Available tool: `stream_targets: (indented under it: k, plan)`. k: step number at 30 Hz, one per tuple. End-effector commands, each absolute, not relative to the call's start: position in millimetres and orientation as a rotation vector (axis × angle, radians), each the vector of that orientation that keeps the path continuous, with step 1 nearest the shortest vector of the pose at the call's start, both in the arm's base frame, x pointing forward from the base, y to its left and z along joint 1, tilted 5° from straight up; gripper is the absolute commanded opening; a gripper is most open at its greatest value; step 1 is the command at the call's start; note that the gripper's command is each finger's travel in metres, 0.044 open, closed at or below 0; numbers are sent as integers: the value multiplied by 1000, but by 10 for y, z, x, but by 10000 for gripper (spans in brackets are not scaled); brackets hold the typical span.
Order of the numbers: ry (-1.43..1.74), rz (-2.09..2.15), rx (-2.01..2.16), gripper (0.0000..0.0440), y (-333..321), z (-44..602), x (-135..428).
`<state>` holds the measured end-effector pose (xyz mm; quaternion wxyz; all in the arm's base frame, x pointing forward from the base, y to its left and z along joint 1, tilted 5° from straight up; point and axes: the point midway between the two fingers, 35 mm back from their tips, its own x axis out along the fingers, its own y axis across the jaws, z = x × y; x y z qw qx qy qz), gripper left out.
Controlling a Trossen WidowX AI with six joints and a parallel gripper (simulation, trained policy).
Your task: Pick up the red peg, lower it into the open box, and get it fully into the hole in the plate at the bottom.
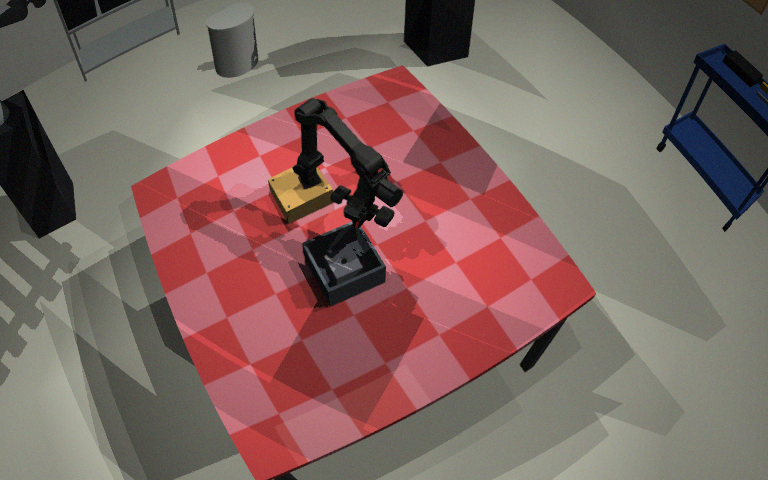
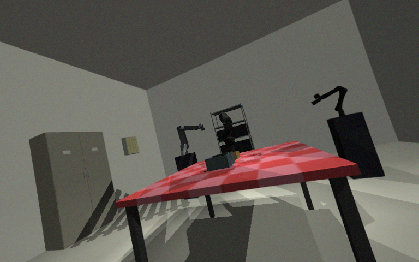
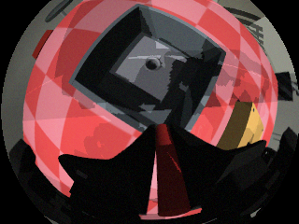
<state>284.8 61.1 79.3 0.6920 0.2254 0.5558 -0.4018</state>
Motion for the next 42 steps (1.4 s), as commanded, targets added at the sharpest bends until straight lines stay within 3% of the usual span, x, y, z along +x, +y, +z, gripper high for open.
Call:
stream_targets:
  k: [1,23,30,34,42]
  plan:
    - [1227,-909,517,0,479,799,2956]
    - [1316,-818,525,3,-190,341,3361]
    - [1377,-773,522,139,-232,125,3377]
    - [1383,-738,510,155,-287,144,3473]
    - [1404,-709,564,336,-300,225,3725]
